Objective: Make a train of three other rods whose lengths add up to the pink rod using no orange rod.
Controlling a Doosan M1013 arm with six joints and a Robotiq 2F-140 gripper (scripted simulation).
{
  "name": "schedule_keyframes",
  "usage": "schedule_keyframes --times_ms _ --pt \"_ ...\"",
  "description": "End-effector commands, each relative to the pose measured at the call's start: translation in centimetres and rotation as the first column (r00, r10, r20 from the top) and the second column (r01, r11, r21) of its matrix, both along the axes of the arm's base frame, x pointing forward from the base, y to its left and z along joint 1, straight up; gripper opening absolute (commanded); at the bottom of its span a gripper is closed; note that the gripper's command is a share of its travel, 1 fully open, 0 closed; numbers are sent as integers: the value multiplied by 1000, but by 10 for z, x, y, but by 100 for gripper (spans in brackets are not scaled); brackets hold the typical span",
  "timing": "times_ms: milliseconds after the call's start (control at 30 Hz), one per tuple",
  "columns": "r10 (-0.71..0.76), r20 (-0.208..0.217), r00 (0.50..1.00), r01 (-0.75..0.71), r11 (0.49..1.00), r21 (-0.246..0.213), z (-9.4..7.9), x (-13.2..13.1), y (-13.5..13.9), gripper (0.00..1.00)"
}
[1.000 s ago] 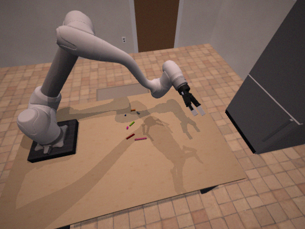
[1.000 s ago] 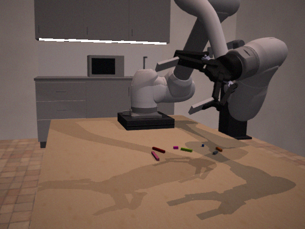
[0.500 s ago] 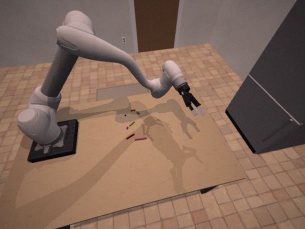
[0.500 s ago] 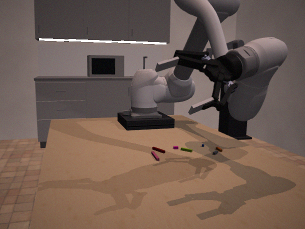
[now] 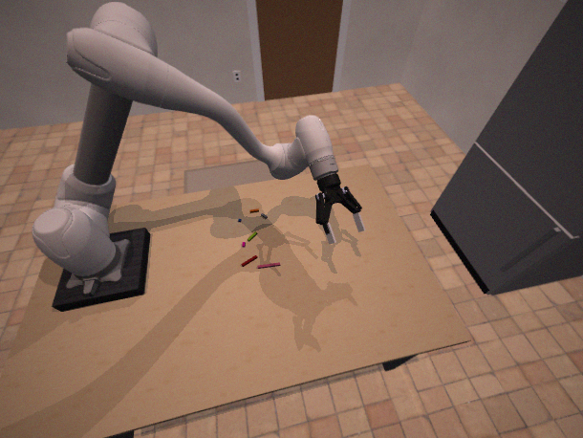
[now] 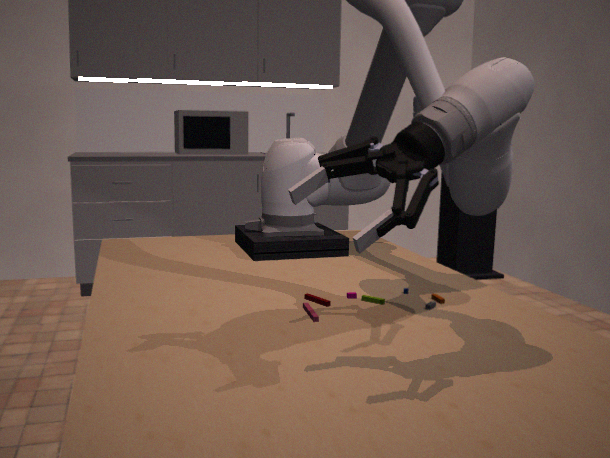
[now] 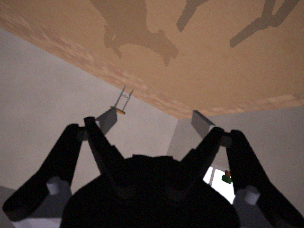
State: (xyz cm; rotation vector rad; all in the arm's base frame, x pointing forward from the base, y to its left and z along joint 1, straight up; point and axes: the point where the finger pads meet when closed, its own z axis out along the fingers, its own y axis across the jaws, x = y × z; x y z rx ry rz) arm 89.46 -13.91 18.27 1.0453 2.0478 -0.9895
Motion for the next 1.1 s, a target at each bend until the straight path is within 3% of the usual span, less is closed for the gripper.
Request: schedule_keyframes --times_ms 0,33,200,367,500,567,600,667,767,1067 --pt "-32 44 999 29 998 56 -9 -17 1 100" --pt "-114 96 989 99 984 145 -25 -45 5 100" --pt "-255 157 954 205 938 278 -47 -89 14 100" --pt "-430 198 881 320 848 422 -69 -139 28 100" --pt "-570 206 796 401 750 526 -85 -178 42 100" --pt "-570 206 796 401 750 526 -85 -178 42 100" --pt "-661 200 723 450 670 591 -95 -205 52 100" --pt "-701 194 687 469 631 617 -99 -216 57 100" --pt "-789 173 589 511 530 677 -108 -245 69 100" --pt "-967 64 246 567 197 800 -130 -324 107 100"
